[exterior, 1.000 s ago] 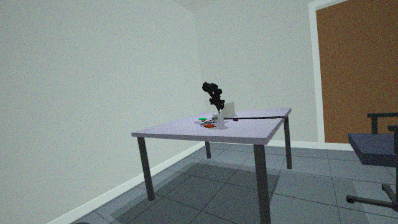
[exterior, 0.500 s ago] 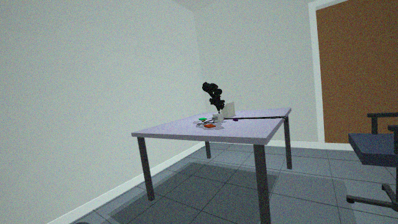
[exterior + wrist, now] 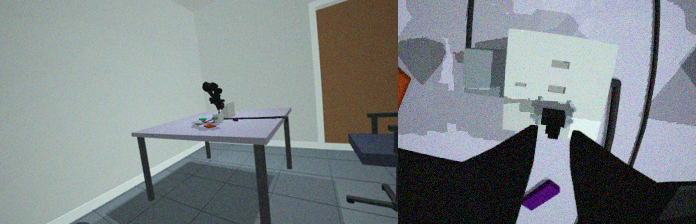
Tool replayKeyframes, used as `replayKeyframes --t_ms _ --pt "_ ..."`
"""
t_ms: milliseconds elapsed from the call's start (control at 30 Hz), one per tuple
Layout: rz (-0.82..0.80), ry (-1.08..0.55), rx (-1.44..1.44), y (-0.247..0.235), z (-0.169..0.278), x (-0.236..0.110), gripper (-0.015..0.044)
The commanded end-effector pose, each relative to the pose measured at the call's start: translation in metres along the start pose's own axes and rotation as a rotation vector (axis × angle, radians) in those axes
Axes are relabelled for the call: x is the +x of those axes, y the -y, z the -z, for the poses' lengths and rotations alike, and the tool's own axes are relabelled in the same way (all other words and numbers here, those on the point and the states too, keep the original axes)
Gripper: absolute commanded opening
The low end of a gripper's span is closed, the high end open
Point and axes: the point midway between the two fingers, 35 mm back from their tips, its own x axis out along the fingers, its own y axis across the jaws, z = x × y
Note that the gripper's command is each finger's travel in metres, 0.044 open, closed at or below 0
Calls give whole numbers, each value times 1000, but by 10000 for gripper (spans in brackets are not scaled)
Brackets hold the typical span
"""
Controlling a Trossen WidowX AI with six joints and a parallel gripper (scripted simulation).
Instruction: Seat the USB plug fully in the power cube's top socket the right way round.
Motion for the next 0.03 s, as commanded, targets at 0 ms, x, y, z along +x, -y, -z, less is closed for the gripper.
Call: replayKeyframes --t_ms 0 --pt "3 -3 6 0 0 -3 95"
